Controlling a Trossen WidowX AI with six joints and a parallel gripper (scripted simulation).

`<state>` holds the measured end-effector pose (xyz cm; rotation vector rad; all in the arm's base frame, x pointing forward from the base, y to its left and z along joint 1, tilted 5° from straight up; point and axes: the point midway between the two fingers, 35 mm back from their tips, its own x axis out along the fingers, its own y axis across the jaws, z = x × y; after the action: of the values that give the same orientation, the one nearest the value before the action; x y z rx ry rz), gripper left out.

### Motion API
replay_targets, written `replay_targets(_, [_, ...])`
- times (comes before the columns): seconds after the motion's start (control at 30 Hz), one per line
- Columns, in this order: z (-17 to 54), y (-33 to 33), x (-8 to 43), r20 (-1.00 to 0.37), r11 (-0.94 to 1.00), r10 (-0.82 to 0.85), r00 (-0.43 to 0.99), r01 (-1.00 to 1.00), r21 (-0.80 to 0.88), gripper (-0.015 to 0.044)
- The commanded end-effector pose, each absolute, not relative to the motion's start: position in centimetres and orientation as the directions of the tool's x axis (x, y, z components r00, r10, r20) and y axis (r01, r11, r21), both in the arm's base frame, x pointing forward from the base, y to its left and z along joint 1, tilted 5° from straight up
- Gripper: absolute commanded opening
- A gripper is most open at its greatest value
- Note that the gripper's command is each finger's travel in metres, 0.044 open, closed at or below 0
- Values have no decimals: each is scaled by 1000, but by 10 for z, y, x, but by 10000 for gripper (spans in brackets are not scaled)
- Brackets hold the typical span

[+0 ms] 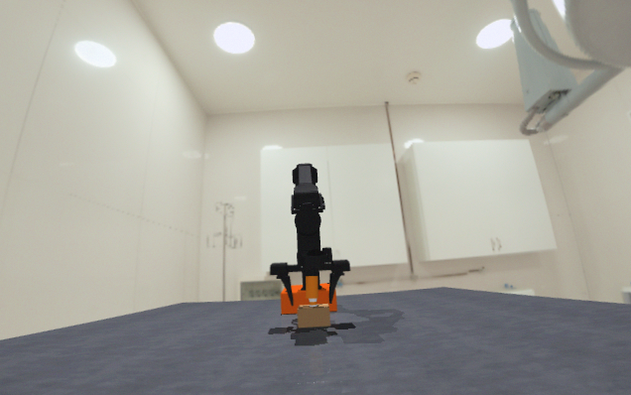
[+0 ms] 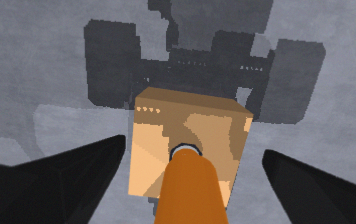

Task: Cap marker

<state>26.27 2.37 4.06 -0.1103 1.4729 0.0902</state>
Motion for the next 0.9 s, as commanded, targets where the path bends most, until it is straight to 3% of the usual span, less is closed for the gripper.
replay_targets(0.0, [87, 22, 267, -991, 992, -14, 132, -121, -30, 440])
replay_targets(0.23, [110, 19, 263, -990, 993, -21, 136, -116, -37, 440])
replay_targets(0.4, [134, 26, 240, -995, 997, 4, 104, -82, -5, 309])
replay_targets(0.77, [134, 26, 240, -995, 997, 4, 104, -82, -5, 20])
replay_targets(0.87, [134, 26, 240, -995, 997, 4, 104, -82, -5, 0])
